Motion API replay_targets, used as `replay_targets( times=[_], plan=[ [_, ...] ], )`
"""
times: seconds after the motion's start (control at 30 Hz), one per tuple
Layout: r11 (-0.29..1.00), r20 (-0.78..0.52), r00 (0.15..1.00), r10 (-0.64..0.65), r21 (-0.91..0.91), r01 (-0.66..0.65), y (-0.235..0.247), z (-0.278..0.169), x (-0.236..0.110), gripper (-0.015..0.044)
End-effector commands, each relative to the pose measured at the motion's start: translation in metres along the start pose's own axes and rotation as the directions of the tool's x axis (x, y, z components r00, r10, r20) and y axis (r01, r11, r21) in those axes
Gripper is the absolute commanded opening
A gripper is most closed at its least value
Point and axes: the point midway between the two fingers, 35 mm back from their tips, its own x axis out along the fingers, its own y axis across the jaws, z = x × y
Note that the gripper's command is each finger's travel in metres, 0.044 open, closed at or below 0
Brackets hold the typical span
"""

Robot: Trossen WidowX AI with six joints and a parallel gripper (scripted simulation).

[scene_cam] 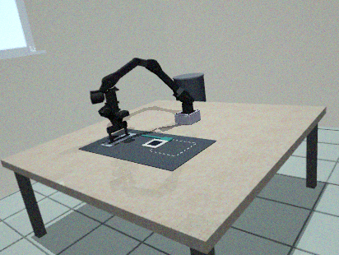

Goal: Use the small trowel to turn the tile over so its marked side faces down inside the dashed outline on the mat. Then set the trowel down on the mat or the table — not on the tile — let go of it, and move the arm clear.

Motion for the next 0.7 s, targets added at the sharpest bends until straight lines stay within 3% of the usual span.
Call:
replay_targets(
  times=[0.0,0.43,0.67],
  plan=[
    [0.992,0.000,1.000,0.000,0.127,0.000,-0.0003,0.0000,0.0003,0.0130],
    [0.878,0.000,1.000,0.000,0.479,0.000,-0.0003,0.0000,0.0003,0.0130],
    [0.868,0.000,1.000,0.000,0.496,0.000,-0.0003,0.0000,0.0003,0.0130]
  ],
)
